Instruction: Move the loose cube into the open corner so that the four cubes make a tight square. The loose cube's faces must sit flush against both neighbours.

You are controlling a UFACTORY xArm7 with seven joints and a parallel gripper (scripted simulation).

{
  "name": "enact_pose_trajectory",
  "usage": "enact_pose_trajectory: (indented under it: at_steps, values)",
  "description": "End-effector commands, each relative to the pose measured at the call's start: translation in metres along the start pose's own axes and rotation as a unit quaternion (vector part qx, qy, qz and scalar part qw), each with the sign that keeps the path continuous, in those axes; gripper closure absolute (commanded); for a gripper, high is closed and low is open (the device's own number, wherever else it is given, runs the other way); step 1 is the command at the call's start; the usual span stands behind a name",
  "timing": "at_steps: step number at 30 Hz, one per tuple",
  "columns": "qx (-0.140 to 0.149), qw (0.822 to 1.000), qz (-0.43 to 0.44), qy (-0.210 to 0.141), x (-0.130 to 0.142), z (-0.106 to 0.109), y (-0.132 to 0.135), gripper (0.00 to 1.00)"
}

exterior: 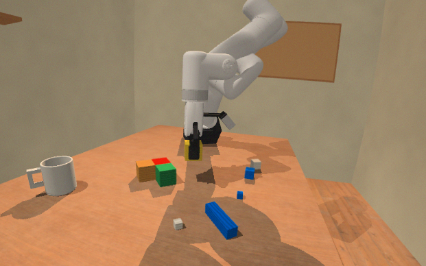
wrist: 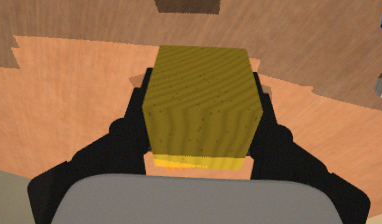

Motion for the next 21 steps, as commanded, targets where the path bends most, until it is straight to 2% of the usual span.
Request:
enact_pose_trajectory:
  at_steps: [1,8,10,12,14,16,18,21]
  values:
    - [0.001,1.0,0.0,0.0,0.0,0.004,0.0,1.0]
    - [0.001,1.0,0.001,0.0,0.0,0.005,0.001,1.0]
    - [0.0,1.0,0.016,0.002,0.004,0.005,0.009,1.0]
    - [-0.002,0.998,0.055,0.005,0.019,0.007,0.031,1.0]
    - [-0.001,0.994,0.105,0.006,0.047,0.007,0.057,1.0]
    - [-0.001,0.994,0.105,0.006,0.047,0.007,0.057,1.0]
    - [0.0,0.989,0.147,0.004,0.078,0.007,0.076,1.0]
    - [0.001,0.985,0.174,0.0,0.102,0.006,0.085,1.0]
Point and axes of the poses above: the point where the finger pads meet when closed, its own z axis back along the fingers, its own y axis across the jaws, x = y × z, the point moved 10 cm from there along z, back along the fingers, and after that the axes turned 8 degrees about -z, right-handed, at the moved point
